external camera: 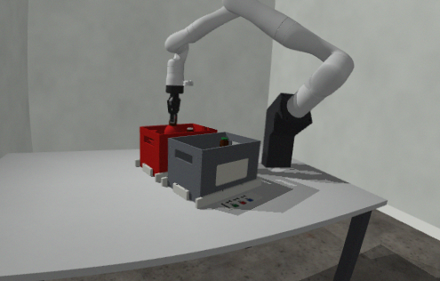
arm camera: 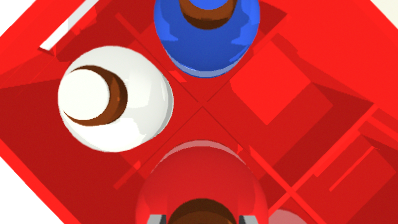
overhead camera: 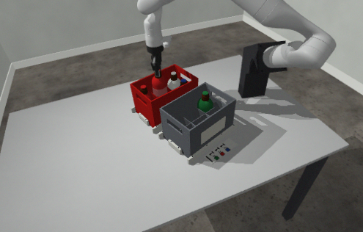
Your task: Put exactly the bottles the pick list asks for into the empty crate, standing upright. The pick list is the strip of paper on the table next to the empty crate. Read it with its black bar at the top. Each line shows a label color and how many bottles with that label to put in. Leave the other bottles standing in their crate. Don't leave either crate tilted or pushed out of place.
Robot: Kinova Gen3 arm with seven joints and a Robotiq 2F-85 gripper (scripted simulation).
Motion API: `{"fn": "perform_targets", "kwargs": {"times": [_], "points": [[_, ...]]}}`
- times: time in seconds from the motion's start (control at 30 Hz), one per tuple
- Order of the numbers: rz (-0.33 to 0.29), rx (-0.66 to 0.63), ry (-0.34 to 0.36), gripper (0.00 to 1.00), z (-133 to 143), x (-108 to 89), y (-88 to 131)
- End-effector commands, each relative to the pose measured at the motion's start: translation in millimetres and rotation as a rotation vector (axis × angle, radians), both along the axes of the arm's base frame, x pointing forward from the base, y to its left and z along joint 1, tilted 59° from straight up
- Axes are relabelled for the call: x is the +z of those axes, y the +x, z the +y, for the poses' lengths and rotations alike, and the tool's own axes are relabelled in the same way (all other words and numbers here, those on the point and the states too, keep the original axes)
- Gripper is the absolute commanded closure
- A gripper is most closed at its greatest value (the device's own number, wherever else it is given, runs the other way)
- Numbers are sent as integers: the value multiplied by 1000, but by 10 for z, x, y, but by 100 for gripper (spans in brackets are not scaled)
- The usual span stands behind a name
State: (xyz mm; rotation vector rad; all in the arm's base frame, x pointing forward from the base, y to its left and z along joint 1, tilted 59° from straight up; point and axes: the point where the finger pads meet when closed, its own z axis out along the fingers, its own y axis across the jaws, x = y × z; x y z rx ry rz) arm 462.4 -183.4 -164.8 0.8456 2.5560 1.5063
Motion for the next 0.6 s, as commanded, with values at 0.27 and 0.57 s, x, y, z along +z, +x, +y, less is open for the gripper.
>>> {"fn": "perform_targets", "kwargs": {"times": [0.27, 0.57], "points": [[-1, -2, -2, 90, -128, 78, -43], [-1, -2, -2, 90, -221, 139, -80]]}}
